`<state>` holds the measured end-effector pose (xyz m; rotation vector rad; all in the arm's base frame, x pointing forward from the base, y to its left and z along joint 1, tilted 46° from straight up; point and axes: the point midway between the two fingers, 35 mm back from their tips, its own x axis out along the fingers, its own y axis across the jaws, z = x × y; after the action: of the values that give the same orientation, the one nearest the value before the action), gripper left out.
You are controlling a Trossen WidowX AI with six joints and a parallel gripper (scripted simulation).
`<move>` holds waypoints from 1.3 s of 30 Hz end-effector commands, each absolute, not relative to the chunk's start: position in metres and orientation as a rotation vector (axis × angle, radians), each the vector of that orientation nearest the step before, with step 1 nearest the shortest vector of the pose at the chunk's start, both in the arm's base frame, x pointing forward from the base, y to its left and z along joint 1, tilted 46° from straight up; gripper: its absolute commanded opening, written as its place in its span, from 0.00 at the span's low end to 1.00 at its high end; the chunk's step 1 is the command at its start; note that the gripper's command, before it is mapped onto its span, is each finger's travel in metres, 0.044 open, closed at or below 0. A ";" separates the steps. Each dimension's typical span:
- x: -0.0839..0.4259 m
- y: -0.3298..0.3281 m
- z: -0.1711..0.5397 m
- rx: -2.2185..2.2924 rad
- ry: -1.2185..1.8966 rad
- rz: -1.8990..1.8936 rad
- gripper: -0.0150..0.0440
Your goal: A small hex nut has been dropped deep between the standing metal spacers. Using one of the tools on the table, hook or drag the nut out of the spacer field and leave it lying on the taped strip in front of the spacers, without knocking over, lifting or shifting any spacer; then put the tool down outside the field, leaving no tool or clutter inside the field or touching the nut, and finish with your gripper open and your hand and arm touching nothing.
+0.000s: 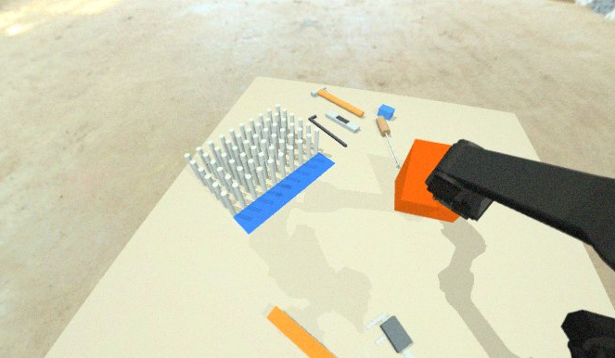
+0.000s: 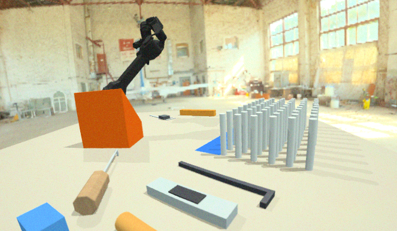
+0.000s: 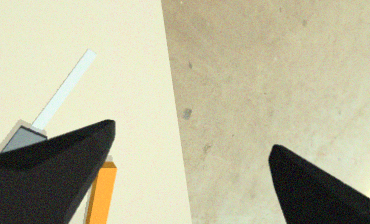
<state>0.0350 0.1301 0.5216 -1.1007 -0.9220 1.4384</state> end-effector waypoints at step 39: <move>0.212 0.278 0.386 -0.661 0.091 0.709 1.00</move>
<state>0.1647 0.2832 0.4119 -0.7332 0.0095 0.8016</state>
